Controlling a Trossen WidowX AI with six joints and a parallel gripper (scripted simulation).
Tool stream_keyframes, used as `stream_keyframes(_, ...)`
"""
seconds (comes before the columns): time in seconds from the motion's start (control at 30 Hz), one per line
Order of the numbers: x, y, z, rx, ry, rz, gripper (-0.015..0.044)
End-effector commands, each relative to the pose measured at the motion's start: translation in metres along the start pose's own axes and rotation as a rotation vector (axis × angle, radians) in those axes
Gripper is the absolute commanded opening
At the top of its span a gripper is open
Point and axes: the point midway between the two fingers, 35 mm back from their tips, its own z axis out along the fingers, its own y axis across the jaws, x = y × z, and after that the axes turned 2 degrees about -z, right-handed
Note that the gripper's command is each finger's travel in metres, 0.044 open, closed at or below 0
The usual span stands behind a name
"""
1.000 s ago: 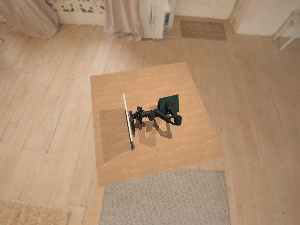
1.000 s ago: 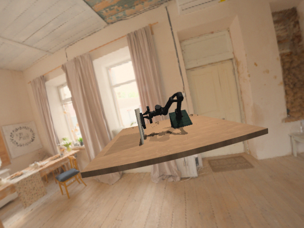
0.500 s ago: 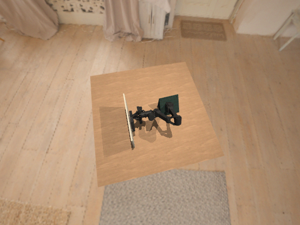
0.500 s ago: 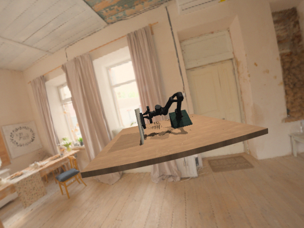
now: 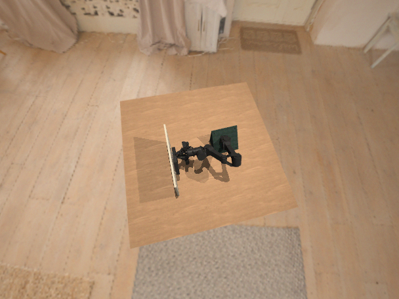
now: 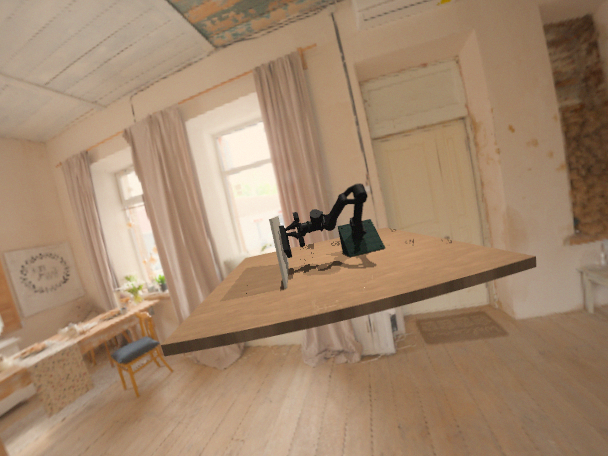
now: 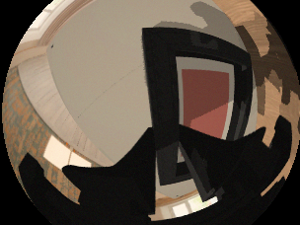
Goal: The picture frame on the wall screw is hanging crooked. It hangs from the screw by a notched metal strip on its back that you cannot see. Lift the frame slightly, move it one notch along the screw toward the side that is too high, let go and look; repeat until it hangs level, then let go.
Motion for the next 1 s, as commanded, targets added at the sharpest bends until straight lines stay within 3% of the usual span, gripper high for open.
stream_keyframes(0.0,0.0043,0.002,0.001,-0.012,0.013,0.004,0.0)
stream_keyframes(0.97,0.0026,-0.0053,0.0011,-0.012,0.012,-0.001,0.0)
